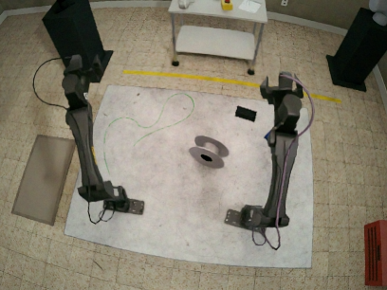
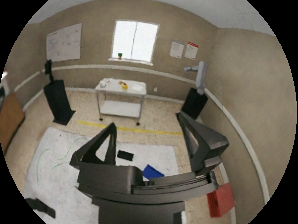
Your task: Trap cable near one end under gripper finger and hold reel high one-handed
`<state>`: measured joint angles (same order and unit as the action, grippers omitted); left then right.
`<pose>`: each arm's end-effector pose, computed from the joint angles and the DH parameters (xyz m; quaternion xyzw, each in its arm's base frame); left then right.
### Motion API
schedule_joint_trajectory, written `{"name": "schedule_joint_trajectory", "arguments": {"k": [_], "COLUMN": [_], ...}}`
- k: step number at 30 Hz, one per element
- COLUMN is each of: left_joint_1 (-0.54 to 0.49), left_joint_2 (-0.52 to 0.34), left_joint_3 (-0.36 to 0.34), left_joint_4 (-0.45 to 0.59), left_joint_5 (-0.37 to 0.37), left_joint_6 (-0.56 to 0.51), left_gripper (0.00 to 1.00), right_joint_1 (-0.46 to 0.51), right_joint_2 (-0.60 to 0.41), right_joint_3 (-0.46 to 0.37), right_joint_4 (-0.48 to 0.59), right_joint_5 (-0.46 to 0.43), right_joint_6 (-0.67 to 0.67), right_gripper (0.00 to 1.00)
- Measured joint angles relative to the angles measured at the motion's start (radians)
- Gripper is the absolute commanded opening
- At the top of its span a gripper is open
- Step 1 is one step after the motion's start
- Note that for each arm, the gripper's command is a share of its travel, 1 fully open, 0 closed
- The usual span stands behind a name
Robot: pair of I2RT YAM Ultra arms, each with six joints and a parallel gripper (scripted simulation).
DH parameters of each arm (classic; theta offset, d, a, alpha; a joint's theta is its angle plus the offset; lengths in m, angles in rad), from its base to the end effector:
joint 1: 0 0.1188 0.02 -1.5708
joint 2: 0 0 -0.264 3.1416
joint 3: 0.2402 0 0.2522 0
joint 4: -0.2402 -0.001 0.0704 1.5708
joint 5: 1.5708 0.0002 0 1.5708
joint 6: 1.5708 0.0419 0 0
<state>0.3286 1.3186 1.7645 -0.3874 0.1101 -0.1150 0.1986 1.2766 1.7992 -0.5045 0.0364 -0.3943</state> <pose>0.2483 0.0809 0.5406 -0.1117 0.6771 0.0399 0.7263 0.2334 0.0464 0.5475 -0.1922 0.6738 -0.0824 0.7087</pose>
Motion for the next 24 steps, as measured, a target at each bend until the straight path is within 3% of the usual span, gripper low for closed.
{"name": "schedule_joint_trajectory", "arguments": {"k": [9,24], "left_joint_1": [0.000,0.000], "left_joint_2": [-0.127,-0.248], "left_joint_3": [0.144,0.325], "left_joint_4": [-0.233,-0.570], "left_joint_5": [-0.032,-0.076], "left_joint_6": [0.036,0.083], "left_gripper": [1.00,1.00], "right_joint_1": [0.000,0.000], "right_joint_2": [-0.114,-0.222], "right_joint_3": [0.127,0.288], "right_joint_4": [-0.200,-0.491], "right_joint_5": [-0.009,-0.021], "right_joint_6": [0.124,0.288], "right_gripper": [1.00,1.00]}}
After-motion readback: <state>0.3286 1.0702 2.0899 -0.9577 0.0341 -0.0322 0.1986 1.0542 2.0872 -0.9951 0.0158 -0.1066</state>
